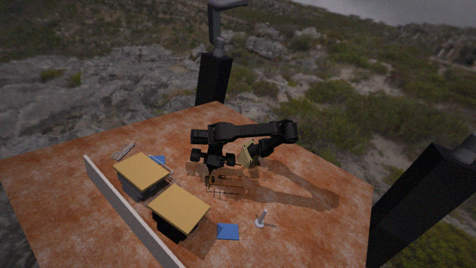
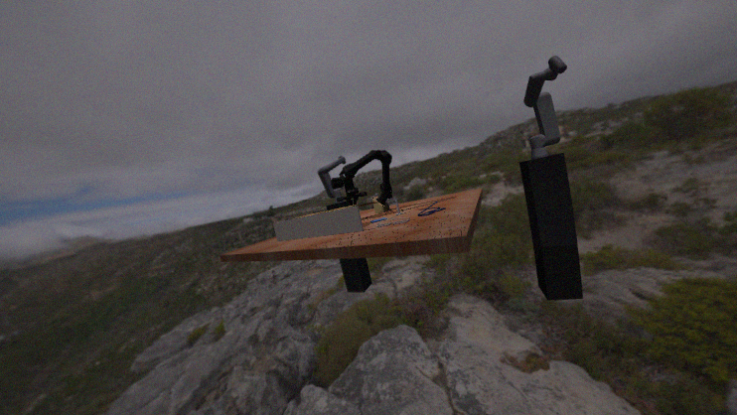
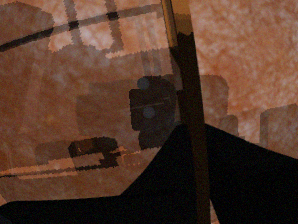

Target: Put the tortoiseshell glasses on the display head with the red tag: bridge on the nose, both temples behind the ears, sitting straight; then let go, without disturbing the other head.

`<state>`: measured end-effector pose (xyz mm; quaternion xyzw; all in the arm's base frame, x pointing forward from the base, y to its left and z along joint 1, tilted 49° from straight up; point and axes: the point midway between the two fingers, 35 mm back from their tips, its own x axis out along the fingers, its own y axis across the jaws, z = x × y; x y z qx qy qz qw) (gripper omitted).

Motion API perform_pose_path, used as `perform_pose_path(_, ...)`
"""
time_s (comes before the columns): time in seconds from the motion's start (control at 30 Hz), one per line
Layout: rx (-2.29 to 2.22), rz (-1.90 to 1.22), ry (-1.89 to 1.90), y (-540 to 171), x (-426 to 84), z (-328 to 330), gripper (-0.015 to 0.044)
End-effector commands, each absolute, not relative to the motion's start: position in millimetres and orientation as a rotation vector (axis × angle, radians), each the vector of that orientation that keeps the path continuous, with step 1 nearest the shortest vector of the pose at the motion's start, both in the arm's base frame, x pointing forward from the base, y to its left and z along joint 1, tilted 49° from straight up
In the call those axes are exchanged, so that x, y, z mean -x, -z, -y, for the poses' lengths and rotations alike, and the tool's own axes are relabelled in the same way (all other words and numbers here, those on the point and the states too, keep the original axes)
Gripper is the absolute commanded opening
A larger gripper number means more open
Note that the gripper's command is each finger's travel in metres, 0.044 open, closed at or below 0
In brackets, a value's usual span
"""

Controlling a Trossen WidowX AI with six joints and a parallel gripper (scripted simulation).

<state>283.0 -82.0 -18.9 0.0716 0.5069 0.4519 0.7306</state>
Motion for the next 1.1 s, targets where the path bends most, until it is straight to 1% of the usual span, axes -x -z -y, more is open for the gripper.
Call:
perform_pose_path(0.0,-0.164,-1.115,-0.995,22,-283,78,0.0)
perform_pose_path(1.07,-0.166,-1.113,-0.997,40,-284,55,0.0)
